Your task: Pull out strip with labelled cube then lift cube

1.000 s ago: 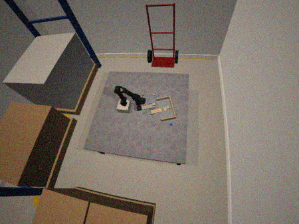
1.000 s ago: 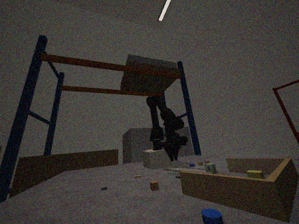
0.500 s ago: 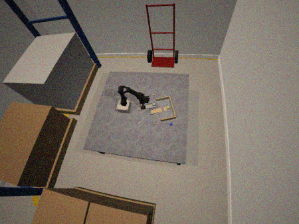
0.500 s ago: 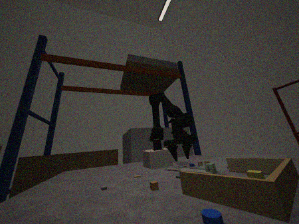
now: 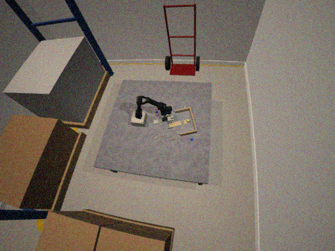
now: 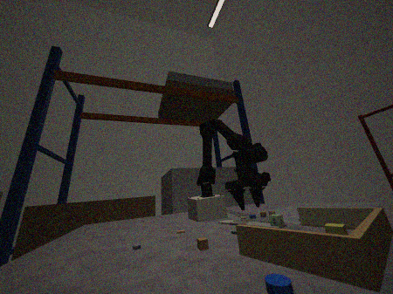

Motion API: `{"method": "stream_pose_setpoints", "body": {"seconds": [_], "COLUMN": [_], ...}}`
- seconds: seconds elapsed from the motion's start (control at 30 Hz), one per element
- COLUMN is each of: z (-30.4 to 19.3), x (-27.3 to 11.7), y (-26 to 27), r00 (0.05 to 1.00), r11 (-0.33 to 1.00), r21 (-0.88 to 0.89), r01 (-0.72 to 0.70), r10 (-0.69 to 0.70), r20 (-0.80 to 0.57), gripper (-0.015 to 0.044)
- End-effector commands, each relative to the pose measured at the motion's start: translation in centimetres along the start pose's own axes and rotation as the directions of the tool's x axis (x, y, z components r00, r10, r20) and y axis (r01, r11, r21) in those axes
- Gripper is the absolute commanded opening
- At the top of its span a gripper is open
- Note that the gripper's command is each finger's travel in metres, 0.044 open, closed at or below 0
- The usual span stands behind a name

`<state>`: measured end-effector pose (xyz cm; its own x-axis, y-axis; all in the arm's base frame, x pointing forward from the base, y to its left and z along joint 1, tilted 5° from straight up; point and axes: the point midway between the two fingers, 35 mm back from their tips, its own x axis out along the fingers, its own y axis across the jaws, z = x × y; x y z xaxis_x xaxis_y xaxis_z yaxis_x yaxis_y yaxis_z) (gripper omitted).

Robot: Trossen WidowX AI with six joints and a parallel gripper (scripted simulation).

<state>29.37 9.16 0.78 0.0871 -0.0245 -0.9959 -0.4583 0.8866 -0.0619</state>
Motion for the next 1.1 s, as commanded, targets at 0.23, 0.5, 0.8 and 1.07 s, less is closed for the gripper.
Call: {"method": "stream_pose_setpoints", "body": {"seconds": [0.23, 0.5, 0.8, 1.07], "z": [4.0, 6.8, 9.0, 9.1], "x": [-0.6, -1.0, -1.3, 0.0], "y": [0.0, 0.1, 0.0, 0.0], "r00": [1.000, 1.000, 1.000, 1.000], "r11": [1.000, 1.000, 1.000, 1.000], "r21": [0.003, 0.003, 0.003, 0.003], "r01": [0.006, 0.006, 0.006, 0.006], "r10": [-0.006, -0.006, -0.006, -0.006], "r20": [0.007, 0.009, 0.010, 0.010], "gripper": [0.0440, 0.0440, 0.0388, 0.0250]}}
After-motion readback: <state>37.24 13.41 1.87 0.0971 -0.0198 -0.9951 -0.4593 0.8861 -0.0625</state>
